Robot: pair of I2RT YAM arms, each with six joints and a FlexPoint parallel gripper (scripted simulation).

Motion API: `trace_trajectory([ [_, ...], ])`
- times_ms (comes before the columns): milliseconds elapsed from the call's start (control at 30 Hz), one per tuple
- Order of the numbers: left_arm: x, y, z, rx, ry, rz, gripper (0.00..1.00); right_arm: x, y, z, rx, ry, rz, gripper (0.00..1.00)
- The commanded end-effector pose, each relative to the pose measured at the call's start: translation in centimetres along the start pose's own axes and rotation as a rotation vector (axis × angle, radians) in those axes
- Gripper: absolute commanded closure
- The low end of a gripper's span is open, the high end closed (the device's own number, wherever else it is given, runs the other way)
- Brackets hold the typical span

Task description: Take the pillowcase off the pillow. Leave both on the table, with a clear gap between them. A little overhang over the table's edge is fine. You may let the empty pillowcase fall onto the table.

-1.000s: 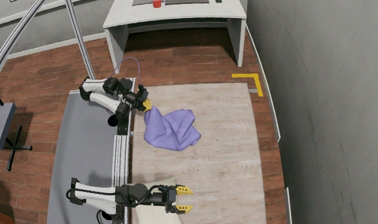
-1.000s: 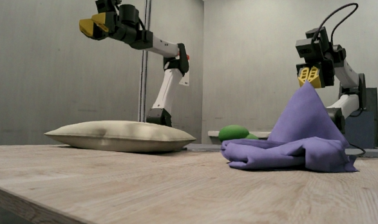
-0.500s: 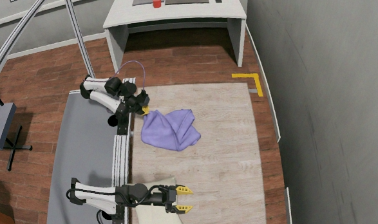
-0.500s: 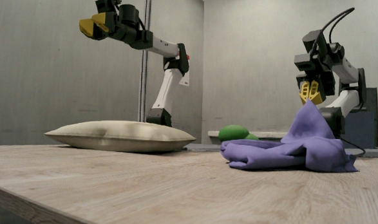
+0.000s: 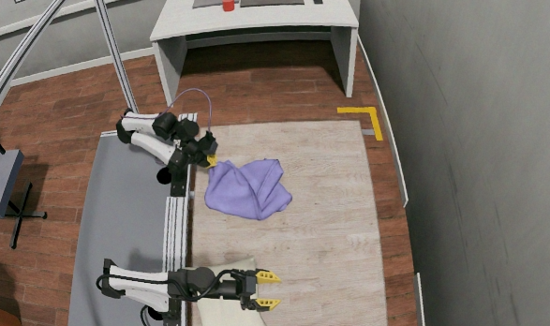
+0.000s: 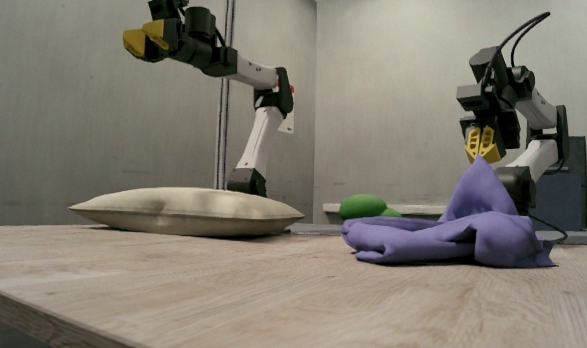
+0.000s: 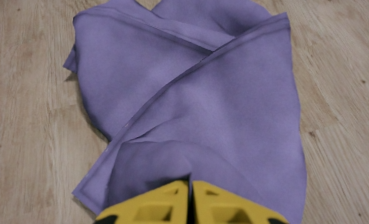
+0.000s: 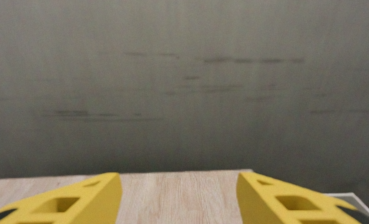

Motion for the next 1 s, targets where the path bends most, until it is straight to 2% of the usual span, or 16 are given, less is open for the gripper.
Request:
trace_trajectory([
  [0,0.23,0.29,0.02,0.003,-0.017,0.0,1.0,2.23,-0.78,-0.23,-0.006,0.003,-0.057,0.4],
  [400,-0.24,0.22,0.04,0.0,-0.013,0.013,0.96,2.23,-0.78,-0.23,-0.006,0.003,-0.056,0.4],
  [967,-0.24,0.22,0.04,0.0,-0.013,0.013,0.95,2.23,-0.78,-0.23,-0.006,0.003,-0.056,0.4],
])
Point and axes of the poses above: on each arm, the point where the finger pads meet when closed, its own y axis out along the fingers, its own z axis across the jaws, x = y × z, the point moved 2 cm from there along -y, back along the fingers, and after that the axes turned 12 degrees about -y, right-handed, at the moved point
